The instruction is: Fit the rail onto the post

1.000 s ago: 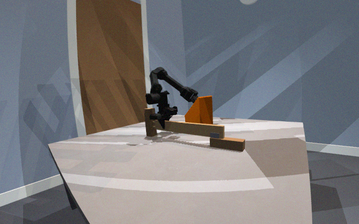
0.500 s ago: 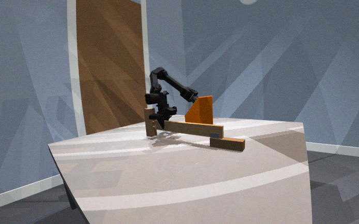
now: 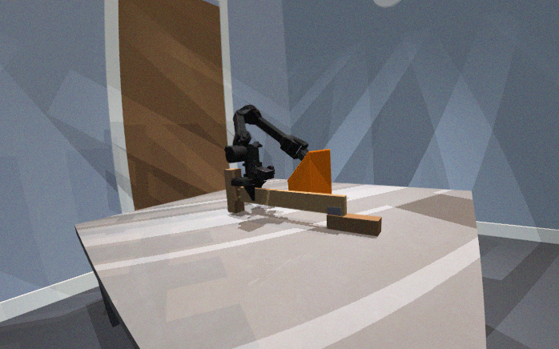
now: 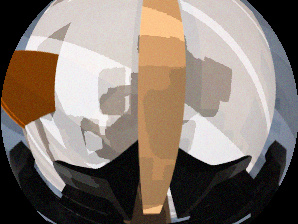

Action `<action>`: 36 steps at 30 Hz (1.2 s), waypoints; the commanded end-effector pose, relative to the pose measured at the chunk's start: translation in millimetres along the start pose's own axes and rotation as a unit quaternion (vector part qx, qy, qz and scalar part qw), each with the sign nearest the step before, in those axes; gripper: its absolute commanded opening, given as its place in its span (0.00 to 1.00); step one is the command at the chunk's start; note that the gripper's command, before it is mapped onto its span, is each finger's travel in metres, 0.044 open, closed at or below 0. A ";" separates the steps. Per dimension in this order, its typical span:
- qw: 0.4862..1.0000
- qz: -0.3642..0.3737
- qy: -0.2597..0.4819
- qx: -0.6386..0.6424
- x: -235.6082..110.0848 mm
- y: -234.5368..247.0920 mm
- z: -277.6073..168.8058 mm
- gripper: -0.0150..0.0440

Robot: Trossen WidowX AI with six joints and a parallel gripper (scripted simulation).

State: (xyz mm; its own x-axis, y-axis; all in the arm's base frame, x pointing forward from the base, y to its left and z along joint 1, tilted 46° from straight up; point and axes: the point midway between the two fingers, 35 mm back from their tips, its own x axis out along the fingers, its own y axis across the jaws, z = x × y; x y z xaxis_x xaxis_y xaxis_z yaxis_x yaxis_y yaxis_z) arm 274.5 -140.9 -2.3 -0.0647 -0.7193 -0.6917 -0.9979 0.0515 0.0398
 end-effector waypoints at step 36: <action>1.000 -0.005 0.001 0.000 -3.1 -2.7 -14.8 0.25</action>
State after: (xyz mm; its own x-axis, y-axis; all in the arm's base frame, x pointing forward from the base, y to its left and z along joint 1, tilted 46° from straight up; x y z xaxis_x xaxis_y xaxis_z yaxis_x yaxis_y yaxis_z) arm 274.4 -148.7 5.8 -0.0651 -0.7193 -0.6916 -0.9979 0.0520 0.0399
